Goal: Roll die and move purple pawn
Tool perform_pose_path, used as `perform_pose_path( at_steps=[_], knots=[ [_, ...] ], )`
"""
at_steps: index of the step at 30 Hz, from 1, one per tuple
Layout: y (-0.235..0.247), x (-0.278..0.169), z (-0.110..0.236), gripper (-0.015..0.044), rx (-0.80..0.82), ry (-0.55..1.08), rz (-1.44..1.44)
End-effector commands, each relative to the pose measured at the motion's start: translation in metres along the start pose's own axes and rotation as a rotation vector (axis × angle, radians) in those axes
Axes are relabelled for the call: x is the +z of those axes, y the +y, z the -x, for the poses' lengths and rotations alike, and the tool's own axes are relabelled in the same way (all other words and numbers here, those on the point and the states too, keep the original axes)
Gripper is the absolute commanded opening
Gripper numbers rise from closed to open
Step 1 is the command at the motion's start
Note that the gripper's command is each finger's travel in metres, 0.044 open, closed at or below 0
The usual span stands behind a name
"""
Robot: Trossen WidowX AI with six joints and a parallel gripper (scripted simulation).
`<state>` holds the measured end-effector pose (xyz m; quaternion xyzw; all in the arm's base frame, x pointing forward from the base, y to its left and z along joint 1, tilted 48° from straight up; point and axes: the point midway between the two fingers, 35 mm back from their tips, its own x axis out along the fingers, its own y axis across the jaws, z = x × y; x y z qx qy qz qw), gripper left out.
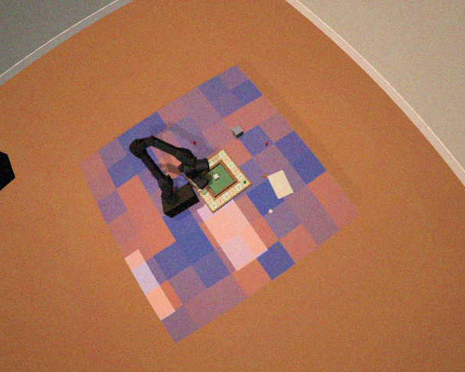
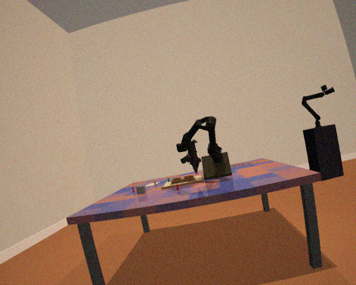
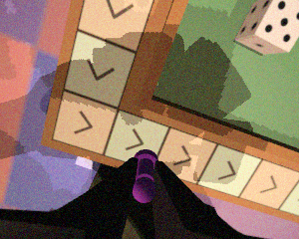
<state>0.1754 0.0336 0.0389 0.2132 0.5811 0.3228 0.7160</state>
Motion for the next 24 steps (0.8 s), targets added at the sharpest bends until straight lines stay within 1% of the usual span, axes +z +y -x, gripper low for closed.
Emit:
perform_pose_path(
  at_steps=[1, 15, 20, 24],
  knots=[
    [-0.003, 0.001, 0.020, 0.0000, -0.009, 0.005, 0.002],
    [0.006, -0.006, 0.084, 0.0000, 0.019, 0.004, 0.007],
    [0.006, -0.007, 0.087, 0.0000, 0.022, 0.003, 0.007],
    [-0.006, -0.003, 0.085, 0.0000, 0.021, 0.003, 0.007]
  ],
)
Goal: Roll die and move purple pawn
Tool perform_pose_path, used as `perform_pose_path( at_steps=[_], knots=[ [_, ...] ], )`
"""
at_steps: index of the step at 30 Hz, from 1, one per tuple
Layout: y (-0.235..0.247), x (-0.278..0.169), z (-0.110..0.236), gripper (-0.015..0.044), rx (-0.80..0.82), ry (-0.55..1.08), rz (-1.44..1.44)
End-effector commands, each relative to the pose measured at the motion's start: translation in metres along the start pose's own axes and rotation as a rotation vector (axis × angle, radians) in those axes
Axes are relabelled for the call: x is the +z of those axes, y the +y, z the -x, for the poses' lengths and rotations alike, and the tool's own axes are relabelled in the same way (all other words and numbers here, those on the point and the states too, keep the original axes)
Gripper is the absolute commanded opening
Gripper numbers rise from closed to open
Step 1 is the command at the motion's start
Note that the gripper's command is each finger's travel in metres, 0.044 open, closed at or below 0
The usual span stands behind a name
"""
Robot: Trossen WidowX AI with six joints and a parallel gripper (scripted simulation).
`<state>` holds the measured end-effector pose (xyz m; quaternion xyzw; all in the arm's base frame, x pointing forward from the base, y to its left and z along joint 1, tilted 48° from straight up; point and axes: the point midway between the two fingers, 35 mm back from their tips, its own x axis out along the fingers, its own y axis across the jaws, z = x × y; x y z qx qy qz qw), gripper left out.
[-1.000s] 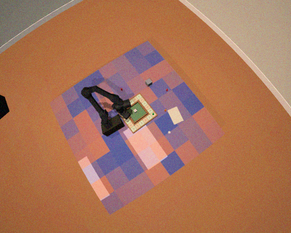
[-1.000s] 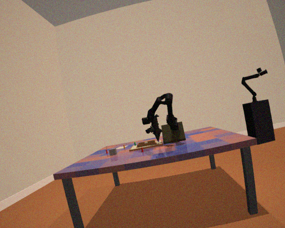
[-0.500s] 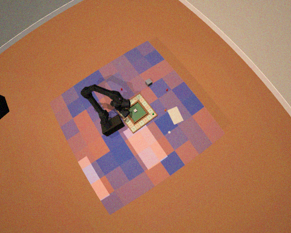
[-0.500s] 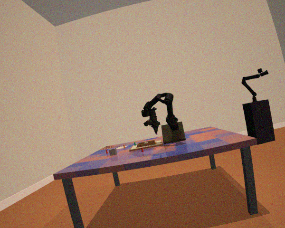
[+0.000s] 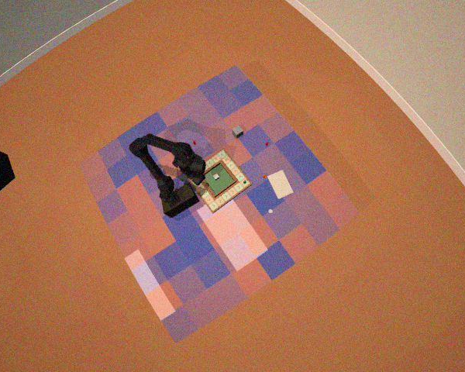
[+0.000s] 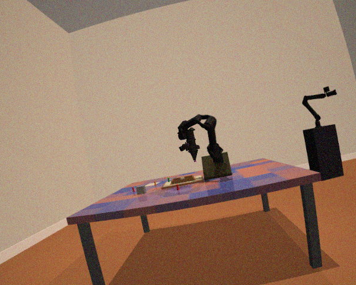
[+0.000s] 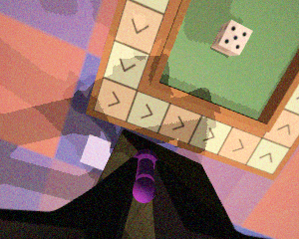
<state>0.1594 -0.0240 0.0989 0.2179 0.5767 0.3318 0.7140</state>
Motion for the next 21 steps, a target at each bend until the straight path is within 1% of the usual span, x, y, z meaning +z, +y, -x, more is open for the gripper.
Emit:
perform_pose_path(
  at_steps=[1, 21],
  knots=[
    [-0.014, 0.004, 0.000, 0.0000, -0.001, 0.006, 0.002],
    [-0.095, 0.015, -0.022, 0.0000, -0.006, 0.004, 0.005]
  ],
)
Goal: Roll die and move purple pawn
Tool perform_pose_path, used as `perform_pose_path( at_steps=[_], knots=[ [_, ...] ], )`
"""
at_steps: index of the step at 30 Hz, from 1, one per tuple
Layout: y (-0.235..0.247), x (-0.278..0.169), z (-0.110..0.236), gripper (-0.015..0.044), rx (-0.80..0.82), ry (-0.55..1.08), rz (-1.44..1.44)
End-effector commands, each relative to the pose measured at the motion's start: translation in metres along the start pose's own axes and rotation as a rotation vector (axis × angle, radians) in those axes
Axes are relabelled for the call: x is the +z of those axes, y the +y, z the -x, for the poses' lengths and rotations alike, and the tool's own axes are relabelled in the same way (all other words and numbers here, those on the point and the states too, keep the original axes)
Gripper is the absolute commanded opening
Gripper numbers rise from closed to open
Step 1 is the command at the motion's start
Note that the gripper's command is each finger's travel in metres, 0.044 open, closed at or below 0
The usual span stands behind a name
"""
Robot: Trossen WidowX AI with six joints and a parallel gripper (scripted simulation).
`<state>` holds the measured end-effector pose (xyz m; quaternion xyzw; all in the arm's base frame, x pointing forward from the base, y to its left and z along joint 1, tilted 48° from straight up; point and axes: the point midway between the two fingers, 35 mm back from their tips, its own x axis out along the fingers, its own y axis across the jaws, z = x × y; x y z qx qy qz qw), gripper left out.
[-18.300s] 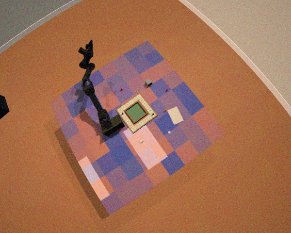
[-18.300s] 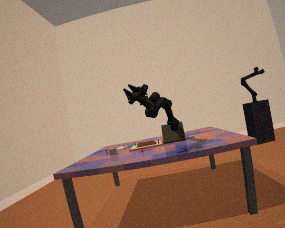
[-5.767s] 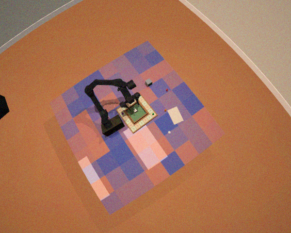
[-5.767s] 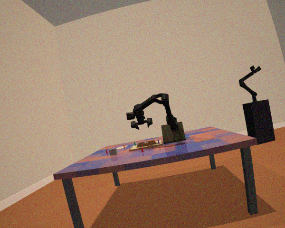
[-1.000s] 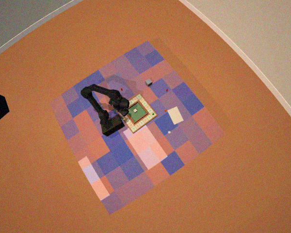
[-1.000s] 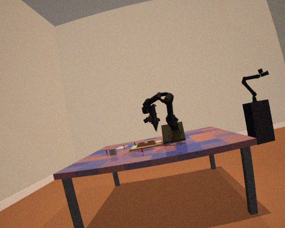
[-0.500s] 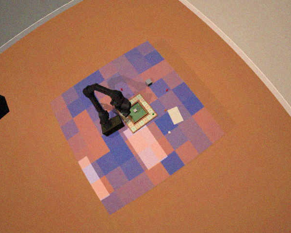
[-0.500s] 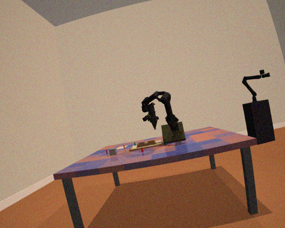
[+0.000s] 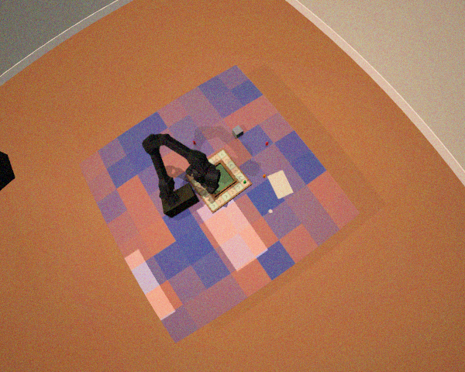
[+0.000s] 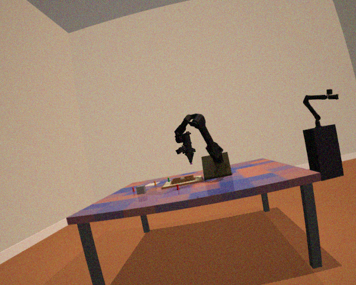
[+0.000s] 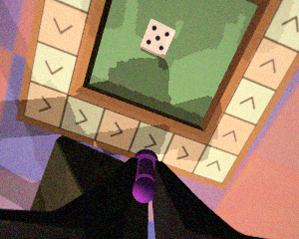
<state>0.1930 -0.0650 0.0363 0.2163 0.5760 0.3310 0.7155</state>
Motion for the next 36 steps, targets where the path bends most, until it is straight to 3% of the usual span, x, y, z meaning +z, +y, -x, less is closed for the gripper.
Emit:
perform_pose_path(
  at_steps=[1, 23, 30, 36],
  knots=[
    [-0.020, 0.001, -0.007, 0.0000, -0.002, 0.006, 0.003],
    [-0.105, -0.010, -0.055, 0.0000, -0.006, 0.004, 0.006],
    [-0.107, -0.011, -0.059, 0.0000, -0.006, 0.004, 0.007],
    [-0.107, -0.011, -0.084, 0.0000, -0.006, 0.004, 0.007]
  ],
)
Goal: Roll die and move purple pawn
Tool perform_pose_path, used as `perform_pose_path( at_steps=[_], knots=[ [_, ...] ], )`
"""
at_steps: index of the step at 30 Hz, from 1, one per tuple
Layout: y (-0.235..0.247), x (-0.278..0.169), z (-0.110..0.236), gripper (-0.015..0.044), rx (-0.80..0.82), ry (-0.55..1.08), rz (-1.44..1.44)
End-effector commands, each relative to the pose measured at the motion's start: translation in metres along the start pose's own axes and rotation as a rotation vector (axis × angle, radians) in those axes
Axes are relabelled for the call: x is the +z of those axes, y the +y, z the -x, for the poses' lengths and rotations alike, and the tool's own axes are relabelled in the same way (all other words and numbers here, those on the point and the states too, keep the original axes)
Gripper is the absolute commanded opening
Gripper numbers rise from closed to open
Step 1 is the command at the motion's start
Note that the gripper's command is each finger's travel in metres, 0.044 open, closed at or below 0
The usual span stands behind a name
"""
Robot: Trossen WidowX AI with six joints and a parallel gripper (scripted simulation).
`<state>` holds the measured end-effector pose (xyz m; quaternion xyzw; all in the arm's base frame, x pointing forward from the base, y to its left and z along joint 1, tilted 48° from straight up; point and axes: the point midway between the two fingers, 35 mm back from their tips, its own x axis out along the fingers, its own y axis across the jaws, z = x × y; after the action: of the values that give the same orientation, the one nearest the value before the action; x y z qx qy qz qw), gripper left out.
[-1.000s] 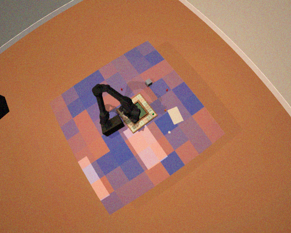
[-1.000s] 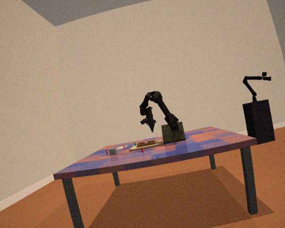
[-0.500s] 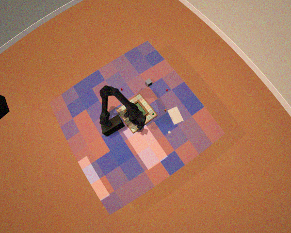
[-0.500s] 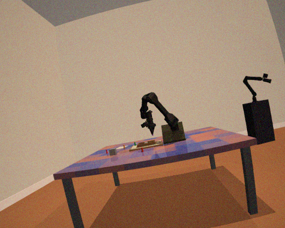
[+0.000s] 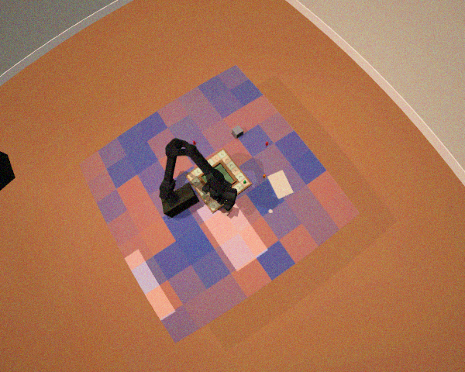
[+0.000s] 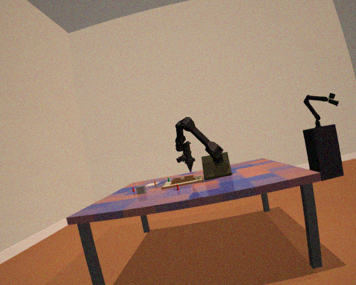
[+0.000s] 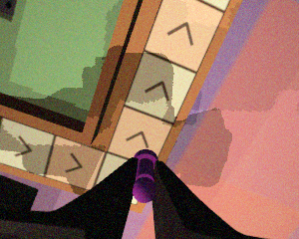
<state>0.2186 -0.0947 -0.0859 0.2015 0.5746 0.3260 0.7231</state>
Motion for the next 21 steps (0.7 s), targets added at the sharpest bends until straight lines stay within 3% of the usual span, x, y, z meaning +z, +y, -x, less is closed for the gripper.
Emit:
perform_pose_path(
  at_steps=[1, 21],
  knots=[
    [0.005, -0.004, -0.023, 0.0000, 0.024, 0.007, -0.013],
    [0.005, -0.004, -0.042, 0.0000, 0.025, 0.006, -0.013]
  ],
)
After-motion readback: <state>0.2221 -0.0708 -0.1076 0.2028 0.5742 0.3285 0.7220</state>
